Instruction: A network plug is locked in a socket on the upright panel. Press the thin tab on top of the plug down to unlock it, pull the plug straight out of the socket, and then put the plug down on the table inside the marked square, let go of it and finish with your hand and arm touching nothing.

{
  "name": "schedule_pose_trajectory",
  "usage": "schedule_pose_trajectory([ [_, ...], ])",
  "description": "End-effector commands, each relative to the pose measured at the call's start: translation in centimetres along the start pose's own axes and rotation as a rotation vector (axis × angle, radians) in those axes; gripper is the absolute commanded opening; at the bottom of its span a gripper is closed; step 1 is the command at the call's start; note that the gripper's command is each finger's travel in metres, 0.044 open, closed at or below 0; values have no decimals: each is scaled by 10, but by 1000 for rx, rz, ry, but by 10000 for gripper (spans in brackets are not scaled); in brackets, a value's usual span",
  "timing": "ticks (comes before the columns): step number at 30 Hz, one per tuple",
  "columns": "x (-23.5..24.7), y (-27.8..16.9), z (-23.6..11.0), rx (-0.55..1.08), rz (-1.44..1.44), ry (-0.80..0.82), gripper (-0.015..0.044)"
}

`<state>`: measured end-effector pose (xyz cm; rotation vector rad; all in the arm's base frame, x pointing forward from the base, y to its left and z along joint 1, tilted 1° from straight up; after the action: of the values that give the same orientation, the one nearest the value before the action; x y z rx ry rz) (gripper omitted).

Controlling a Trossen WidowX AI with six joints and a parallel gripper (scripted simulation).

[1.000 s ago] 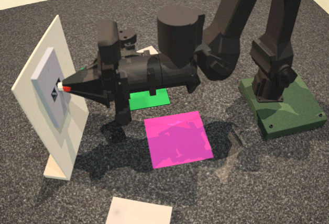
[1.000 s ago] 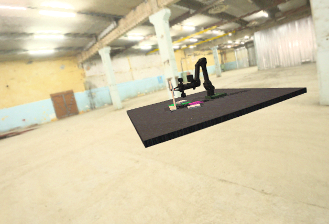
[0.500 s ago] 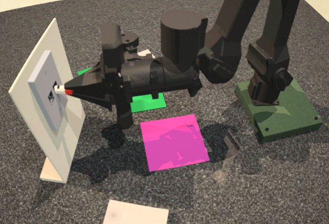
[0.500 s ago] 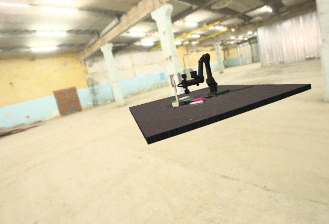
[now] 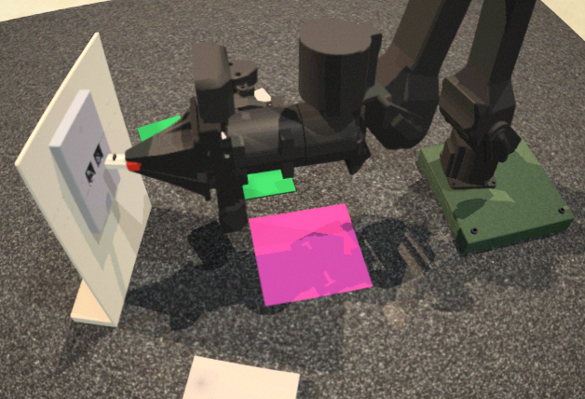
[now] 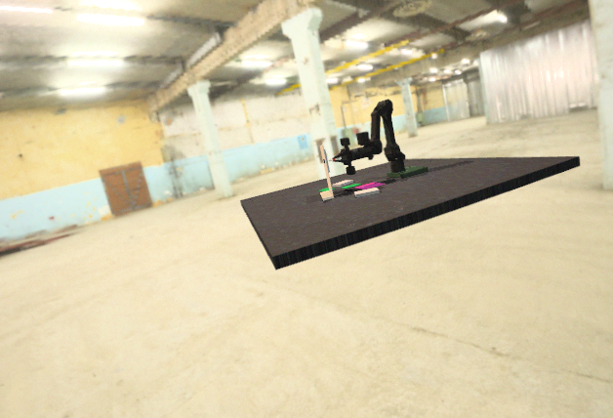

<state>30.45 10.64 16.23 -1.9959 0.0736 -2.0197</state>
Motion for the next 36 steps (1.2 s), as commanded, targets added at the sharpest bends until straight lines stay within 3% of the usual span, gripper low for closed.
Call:
schedule_pose_trajectory([
  [1,0,-1,-3,-3,5,3,0],
  [36,-2,-9,-26,-3,6,1,0],
])
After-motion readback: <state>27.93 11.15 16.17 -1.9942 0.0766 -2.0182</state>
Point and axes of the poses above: the point midway between the two fingers, 35 mm back from their tips, its own z axis out along the fingers, its own x axis across the jaws, y = z × x, the point moved 4 cm from there along -z, back along the fingers, and after that the axes turned 14 degrees about z, right-handed, at the moved point
